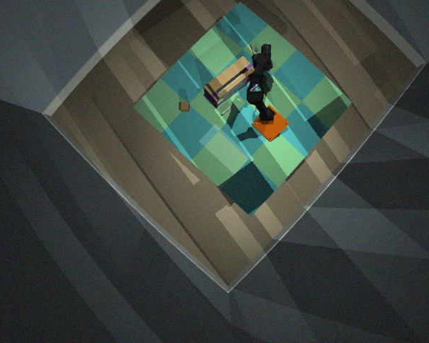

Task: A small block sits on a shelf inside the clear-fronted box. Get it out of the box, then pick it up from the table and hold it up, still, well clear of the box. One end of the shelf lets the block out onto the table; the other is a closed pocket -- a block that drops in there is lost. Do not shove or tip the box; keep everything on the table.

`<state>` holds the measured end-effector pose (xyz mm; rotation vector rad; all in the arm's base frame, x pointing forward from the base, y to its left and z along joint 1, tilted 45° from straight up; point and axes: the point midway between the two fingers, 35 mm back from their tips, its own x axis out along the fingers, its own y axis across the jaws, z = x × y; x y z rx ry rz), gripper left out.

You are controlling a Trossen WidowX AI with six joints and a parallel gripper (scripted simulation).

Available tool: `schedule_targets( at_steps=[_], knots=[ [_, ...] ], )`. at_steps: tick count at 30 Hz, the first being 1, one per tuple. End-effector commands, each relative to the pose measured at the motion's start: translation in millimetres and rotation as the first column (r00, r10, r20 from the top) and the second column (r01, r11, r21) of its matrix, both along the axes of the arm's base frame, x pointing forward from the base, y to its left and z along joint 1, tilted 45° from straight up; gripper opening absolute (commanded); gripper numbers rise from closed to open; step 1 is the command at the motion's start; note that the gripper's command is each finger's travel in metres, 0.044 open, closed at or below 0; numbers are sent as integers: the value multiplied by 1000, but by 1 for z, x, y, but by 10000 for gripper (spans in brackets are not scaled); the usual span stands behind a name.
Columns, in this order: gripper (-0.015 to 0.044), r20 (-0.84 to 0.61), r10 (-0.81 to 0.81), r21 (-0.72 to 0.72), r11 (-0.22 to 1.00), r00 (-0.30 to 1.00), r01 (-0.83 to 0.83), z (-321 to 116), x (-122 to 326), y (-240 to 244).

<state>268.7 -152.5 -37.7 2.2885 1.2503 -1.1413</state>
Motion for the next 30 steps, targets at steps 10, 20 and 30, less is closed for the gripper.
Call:
schedule_targets(
  at_steps=[10,20,30],
  knots=[
    [285,-655,-581,145,531,483,835,-3,-14,-4],
    [285,-654,-582,145,530,483,835,-11,-13,3],
    [285,-656,-579,149,530,484,835,-68,-14,65]
  ],
)
